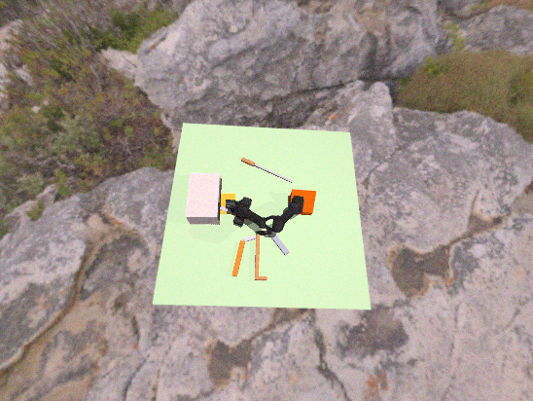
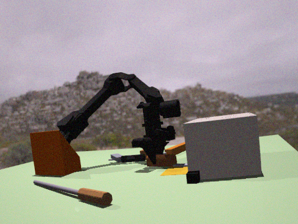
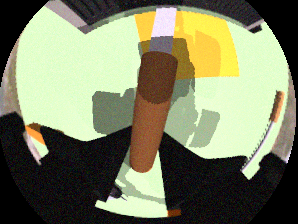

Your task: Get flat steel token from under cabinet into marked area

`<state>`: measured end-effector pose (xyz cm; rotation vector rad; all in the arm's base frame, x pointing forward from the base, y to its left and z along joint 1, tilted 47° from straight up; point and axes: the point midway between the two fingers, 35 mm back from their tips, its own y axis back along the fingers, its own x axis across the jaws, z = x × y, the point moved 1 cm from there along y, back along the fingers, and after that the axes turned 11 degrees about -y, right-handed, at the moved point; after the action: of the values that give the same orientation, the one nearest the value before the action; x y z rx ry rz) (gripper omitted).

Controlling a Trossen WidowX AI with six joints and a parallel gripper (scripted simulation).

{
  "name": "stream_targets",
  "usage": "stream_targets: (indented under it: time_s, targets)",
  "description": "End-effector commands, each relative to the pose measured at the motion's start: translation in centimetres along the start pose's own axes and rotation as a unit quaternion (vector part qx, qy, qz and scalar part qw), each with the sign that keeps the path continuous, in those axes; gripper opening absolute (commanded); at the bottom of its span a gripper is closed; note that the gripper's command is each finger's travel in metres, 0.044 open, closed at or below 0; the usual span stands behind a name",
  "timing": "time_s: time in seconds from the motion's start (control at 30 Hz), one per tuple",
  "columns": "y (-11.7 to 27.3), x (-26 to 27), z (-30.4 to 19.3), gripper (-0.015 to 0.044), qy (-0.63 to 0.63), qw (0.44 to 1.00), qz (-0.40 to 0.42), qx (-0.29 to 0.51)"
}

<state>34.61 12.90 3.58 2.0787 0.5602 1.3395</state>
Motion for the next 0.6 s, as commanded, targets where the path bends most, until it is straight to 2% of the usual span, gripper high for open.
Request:
stream_targets:
  time_s: [0.0, 0.57]
  targets:
    - [-0.1, -0.2, -0.6, 0.0000, -0.003, 1.000, -0.001, 0.001]
    - [-0.1, -0.4, -2.5, 0.0000, -0.004, 1.000, -0.001, 0.002]
